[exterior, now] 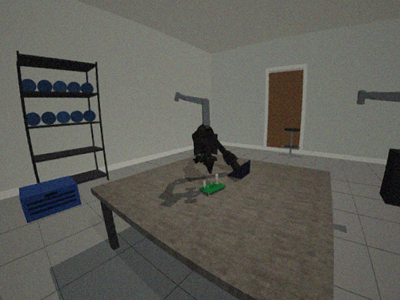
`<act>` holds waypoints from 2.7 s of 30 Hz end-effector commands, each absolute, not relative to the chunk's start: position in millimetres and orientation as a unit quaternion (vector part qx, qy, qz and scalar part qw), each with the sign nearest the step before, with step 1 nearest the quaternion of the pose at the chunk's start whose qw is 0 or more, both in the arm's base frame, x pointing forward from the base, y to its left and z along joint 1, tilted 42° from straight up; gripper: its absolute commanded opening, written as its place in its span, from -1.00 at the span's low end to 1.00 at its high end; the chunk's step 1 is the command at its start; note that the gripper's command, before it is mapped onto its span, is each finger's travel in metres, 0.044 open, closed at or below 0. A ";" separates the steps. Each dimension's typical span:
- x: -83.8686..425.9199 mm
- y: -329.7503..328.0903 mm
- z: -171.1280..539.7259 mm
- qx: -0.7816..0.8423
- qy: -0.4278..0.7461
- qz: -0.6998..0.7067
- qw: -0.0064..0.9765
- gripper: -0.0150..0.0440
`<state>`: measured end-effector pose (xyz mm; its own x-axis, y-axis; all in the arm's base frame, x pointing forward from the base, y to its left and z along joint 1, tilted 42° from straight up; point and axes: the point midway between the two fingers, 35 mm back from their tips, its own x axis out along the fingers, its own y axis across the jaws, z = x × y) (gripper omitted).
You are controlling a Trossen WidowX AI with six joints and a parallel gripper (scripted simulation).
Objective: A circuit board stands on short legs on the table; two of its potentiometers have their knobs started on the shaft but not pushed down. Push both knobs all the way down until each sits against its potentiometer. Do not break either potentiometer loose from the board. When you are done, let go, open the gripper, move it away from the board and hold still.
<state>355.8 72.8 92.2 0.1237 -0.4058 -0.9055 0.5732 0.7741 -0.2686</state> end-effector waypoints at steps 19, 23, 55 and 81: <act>304.7 104.6 96.4 -0.182 0.617 -0.306 0.702 -0.49; 305.6 92.5 82.7 -0.183 0.617 -0.306 0.702 -0.49; 306.8 78.1 66.4 -0.183 0.616 -0.306 0.702 -0.49; 307.0 76.0 63.9 -0.183 0.616 -0.306 0.702 -0.49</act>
